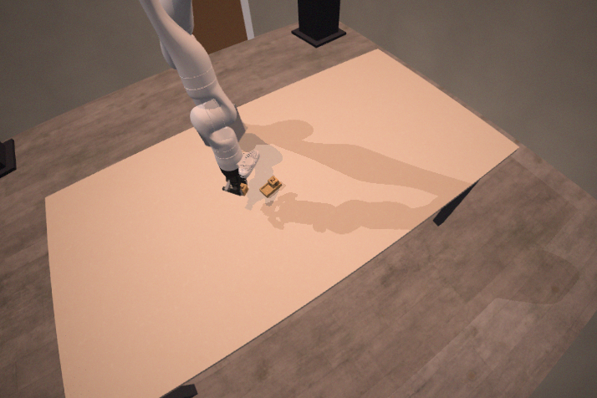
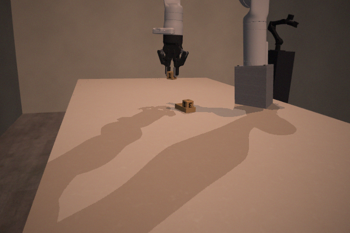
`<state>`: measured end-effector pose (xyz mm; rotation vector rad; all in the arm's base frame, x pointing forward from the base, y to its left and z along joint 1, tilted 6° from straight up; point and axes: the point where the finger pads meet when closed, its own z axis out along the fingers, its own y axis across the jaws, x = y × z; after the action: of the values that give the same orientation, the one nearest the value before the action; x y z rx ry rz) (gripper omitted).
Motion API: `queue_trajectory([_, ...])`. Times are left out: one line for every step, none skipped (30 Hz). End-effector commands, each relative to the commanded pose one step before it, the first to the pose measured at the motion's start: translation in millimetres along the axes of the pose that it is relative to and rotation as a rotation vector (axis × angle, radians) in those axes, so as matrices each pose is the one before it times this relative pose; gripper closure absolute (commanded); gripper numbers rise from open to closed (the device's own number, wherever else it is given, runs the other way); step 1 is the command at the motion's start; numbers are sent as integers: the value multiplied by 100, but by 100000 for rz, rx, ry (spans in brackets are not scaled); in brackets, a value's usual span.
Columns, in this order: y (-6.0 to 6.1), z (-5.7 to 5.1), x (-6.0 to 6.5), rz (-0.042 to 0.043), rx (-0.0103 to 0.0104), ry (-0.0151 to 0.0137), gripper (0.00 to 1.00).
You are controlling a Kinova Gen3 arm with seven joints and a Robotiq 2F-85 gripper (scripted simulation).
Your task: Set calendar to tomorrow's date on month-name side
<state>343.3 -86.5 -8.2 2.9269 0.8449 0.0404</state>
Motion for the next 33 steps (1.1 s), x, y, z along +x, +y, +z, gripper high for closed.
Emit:
queue_trajectory([397,24,150,1794,-789,579,74])
queue_trajectory([12,23,8,4,-34,27,74])
queue_trajectory([-7,58,-19,11,30,-61,74])
queue_trajectory([9,63,-6,31,-3,-15,74])
queue_trajectory([18,91,-4,50,-16,-3,74])
queue_trajectory([24,127,-6,65,-22,-4,74])
queue_trajectory([24,166,-7,70,-24,-9,74])
queue_trajectory([31,203,-18,96,-15,-1,74])
queue_trajectory([28,243,-22,95,-11,-5,74])
queue_trajectory([0,0,0,0,0,0,74])
queue_trajectory([0,0,0,0,0,0,74])
queue_trajectory([-85,283,30,-180,88,10,74])
queue_trajectory([-30,327,66,-26,99,144,74])
queue_trajectory([-42,364,86,-84,92,157,74])
queue_trajectory([-23,399,37,-57,32,59,74])
queue_trajectory([-1,432,-4,4,-3,-3,74])
queue_trajectory([-1,462,-4,4,-3,-3,74])
queue_trajectory([-1,486,-4,4,-3,-3,74])
queue_trajectory([-1,500,-4,5,-3,-3,74])
queue_trajectory([-1,507,-4,5,-3,-3,74])
queue_trajectory([-1,507,-4,4,-3,-3,74])
queue_trajectory([-1,502,-4,4,-3,-3,74])
queue_trajectory([-1,491,-4,4,-3,-3,74])
queue_trajectory([-1,474,-4,4,-3,-3,74])
queue_trajectory([-1,451,-4,4,-3,-3,74])
queue_trajectory([-1,423,-3,3,-2,-2,74])
queue_trajectory([0,0,0,0,0,0,74])
queue_trajectory([0,0,0,0,0,0,74])
queue_trajectory([-1,390,-3,3,-2,-2,74])
queue_trajectory([-1,353,-3,3,-2,-2,74])
queue_trajectory([-1,313,-3,3,-2,-2,74])
queue_trajectory([0,270,-2,2,-2,-2,74])
queue_trajectory([-1,227,-2,2,-1,-1,74])
